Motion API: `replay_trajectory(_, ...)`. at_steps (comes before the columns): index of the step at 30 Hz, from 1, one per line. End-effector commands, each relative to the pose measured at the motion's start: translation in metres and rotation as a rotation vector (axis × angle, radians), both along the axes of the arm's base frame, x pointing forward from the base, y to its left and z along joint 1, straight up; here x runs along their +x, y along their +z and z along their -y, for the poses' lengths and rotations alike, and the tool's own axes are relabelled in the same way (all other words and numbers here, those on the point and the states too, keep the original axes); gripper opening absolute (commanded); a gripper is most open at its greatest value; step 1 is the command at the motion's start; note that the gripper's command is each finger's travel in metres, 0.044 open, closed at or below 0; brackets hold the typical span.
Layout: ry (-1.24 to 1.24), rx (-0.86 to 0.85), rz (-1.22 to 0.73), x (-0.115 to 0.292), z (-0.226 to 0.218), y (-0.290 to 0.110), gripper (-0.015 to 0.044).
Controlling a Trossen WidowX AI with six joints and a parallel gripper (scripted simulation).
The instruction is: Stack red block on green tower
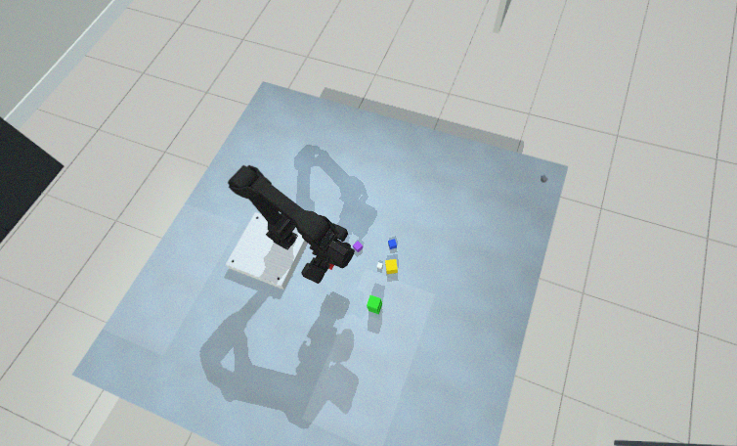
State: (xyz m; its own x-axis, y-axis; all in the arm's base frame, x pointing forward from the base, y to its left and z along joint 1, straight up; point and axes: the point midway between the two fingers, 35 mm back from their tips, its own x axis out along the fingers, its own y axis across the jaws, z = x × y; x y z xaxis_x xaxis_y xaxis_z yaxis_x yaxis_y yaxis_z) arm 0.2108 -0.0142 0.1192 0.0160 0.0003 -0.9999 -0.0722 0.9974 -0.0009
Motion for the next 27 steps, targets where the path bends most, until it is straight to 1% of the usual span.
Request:
replay_trajectory(1, 0.002, -0.003, 0.003, 0.014, 0.002, 0.006, 0.0)
replay_trajectory(14, 0.002, -0.003, 0.007, 0.068, 0.009, 0.017, 0.0)
replay_trajectory(27, 0.002, -0.004, 0.011, 0.12, 0.017, 0.017, 0.0)
